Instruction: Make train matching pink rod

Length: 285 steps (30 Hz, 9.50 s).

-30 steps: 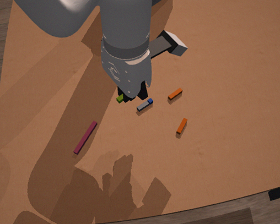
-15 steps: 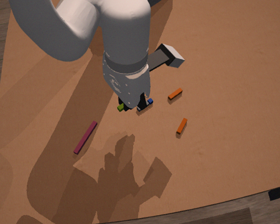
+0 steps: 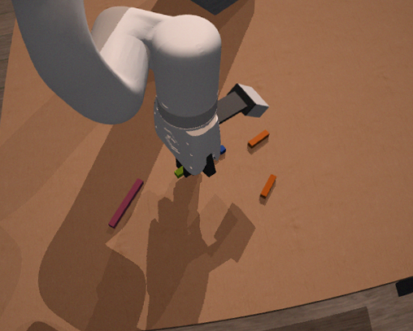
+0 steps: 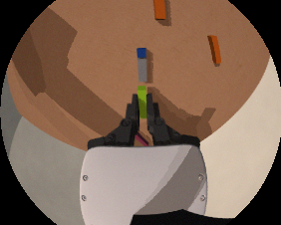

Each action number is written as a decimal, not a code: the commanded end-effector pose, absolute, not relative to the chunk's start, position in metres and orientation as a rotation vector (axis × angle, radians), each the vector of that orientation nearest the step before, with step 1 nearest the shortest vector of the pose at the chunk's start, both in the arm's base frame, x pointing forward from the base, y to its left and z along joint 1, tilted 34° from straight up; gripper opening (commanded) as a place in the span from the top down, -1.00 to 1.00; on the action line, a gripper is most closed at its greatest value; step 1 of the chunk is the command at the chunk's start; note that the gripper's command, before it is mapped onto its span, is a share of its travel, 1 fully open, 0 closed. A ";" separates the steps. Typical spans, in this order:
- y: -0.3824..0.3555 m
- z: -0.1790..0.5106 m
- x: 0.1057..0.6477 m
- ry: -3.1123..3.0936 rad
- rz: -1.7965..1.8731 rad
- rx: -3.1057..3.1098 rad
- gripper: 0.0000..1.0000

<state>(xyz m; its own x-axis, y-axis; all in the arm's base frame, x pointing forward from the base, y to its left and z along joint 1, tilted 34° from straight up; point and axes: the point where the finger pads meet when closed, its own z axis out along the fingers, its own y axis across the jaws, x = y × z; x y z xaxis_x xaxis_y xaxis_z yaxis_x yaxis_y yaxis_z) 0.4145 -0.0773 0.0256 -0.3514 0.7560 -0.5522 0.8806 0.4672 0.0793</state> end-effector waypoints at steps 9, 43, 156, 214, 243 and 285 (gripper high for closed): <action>-0.078 0.025 0.416 2.194 -0.311 1.355 0.92; -0.077 0.025 0.416 2.194 -0.311 1.355 0.92; -0.082 0.014 0.421 2.194 -0.311 1.355 0.51; -0.041 0.089 0.392 2.194 -0.311 1.355 -1.00; -0.001 0.161 0.364 2.194 -0.311 1.355 -1.00; -0.001 0.161 0.364 2.194 -0.311 1.355 -1.00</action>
